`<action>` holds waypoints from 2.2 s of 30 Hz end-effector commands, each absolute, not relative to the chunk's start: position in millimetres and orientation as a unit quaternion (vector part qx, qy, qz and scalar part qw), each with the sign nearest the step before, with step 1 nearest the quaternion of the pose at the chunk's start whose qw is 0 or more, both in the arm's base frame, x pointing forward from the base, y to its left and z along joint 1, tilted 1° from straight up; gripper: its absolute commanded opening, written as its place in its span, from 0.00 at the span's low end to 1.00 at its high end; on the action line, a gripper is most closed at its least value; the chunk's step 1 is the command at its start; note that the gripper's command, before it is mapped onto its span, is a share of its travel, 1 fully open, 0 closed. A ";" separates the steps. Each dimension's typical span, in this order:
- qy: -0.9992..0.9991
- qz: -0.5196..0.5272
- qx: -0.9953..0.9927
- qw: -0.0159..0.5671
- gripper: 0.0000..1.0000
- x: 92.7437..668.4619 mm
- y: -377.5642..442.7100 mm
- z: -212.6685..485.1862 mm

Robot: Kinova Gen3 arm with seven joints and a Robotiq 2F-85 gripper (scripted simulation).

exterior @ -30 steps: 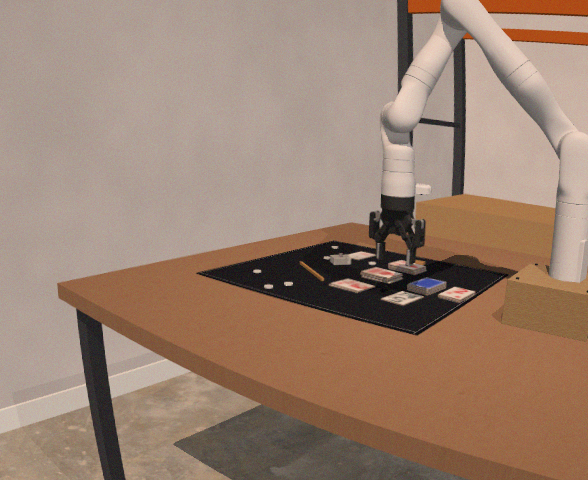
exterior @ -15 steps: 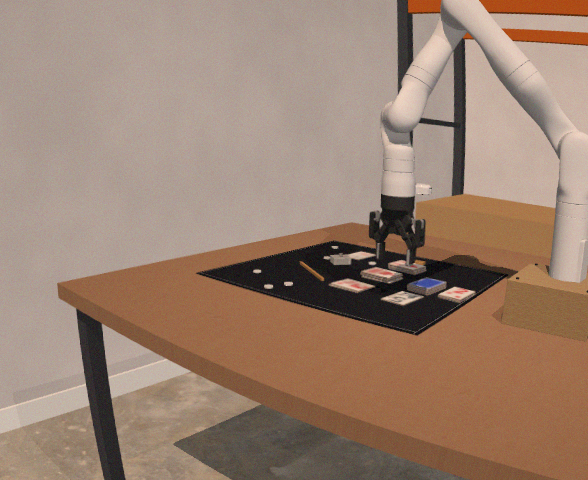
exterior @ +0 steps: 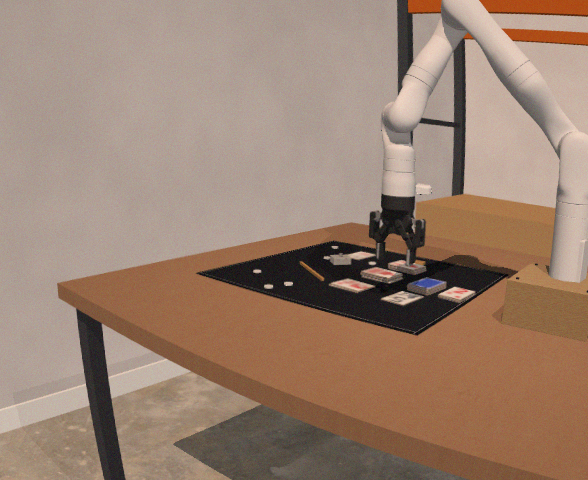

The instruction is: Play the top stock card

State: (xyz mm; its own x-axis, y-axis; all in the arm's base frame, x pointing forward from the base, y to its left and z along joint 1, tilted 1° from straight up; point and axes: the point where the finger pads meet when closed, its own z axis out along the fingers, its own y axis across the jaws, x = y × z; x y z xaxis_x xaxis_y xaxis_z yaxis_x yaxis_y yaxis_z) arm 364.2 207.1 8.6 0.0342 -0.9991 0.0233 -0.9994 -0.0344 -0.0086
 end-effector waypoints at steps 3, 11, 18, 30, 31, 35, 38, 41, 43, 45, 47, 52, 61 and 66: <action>-0.695 0.011 0.719 0.003 0.85 364.8 207.0 9.2; -0.695 0.009 0.719 0.002 0.85 364.8 206.9 9.2; -0.695 0.008 0.719 0.001 0.85 364.8 206.9 9.2; -0.695 0.007 0.719 0.000 0.85 364.8 206.8 9.2; -0.695 0.007 0.719 0.000 0.85 364.8 206.8 9.2; -0.695 0.007 0.719 0.000 0.85 364.8 206.8 9.2; -0.695 0.007 0.719 0.000 0.85 364.8 206.8 9.2; -0.694 0.007 0.720 0.000 0.85 364.7 206.7 9.1; -0.692 0.007 0.722 0.001 0.85 364.5 206.6 9.0; -0.689 0.007 0.725 0.001 0.85 364.3 206.3 8.8; -0.685 0.007 0.728 0.002 0.85 364.0 206.1 8.6; -0.677 0.007 0.736 0.003 0.85 363.3 205.4 8.1; -0.633 0.004 0.774 0.009 0.85 359.9 202.2 5.3; -0.601 0.002 0.799 0.013 0.85 357.7 200.0 3.6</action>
State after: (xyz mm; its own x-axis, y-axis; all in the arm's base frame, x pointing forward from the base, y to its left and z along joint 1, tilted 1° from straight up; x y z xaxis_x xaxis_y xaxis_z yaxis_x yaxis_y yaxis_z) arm 357.3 202.3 4.3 0.2759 -0.9610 0.0208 -0.9611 -0.2756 0.0150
